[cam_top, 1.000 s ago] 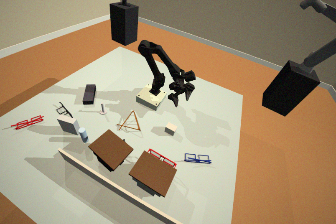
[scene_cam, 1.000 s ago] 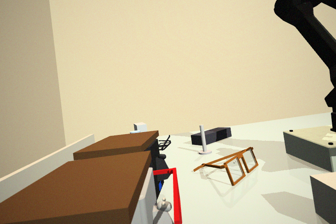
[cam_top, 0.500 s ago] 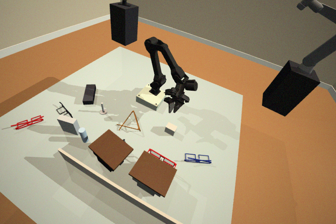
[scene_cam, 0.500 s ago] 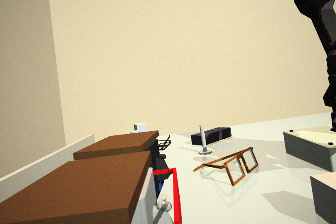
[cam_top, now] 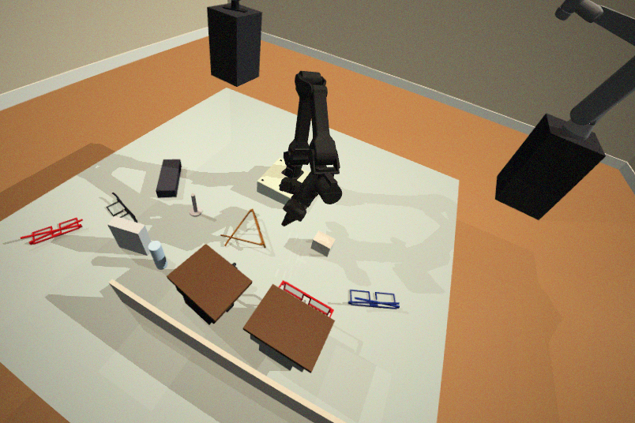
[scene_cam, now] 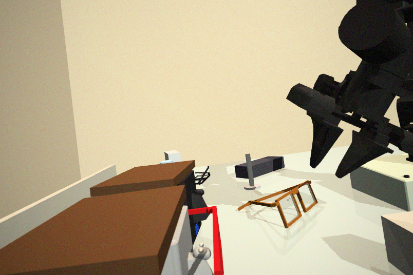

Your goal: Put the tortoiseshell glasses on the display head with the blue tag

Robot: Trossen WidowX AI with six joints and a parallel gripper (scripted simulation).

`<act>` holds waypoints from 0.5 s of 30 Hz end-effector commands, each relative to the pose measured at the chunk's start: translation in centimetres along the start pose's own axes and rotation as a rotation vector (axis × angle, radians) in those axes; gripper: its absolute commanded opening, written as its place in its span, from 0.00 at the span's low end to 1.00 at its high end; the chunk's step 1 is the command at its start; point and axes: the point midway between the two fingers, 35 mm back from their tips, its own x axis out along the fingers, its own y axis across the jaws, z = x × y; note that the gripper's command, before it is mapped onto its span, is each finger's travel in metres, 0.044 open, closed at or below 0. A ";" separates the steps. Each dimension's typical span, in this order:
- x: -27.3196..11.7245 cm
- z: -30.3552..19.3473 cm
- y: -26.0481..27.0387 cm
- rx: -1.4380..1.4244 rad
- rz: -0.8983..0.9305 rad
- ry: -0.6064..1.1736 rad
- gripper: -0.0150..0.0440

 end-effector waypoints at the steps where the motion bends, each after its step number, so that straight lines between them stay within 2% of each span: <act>1: 1.4 2.1 0.3 0.150 -0.148 -0.004 0.59; 15: 4.1 11.0 0.1 0.811 -0.595 0.079 0.59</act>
